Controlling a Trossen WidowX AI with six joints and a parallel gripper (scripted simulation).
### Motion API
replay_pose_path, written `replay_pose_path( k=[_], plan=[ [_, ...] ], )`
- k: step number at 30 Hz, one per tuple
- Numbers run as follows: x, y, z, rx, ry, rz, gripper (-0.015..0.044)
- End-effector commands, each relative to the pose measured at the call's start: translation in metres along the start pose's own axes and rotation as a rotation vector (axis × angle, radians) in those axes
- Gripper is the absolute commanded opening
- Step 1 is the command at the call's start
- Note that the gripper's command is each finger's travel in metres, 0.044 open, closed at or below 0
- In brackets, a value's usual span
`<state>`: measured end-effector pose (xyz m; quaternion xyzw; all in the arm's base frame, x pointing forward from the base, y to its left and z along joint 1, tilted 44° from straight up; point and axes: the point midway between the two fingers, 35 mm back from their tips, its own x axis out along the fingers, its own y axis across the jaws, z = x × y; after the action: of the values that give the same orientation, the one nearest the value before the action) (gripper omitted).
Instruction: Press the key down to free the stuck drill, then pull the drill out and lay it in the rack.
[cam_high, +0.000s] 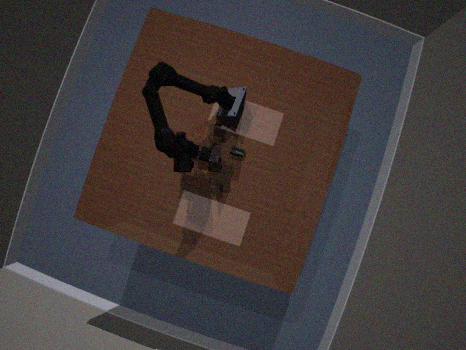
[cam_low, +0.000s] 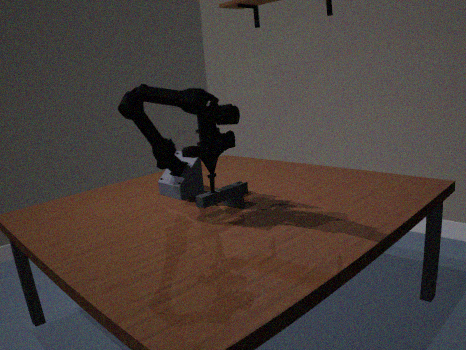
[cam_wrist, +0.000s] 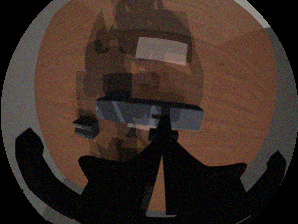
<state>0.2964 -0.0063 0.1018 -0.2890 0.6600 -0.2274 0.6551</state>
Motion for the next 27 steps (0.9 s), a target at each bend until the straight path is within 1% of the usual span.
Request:
replay_pose_path(
  k=[1, 27],
  plan=[
    [0.0055, -0.0022, -0.0027, -0.004, 0.005, -0.007, 0.0000],
    [0.0051, -0.0009, -0.0036, -0.004, 0.005, -0.007, 0.0000]
  ],
)
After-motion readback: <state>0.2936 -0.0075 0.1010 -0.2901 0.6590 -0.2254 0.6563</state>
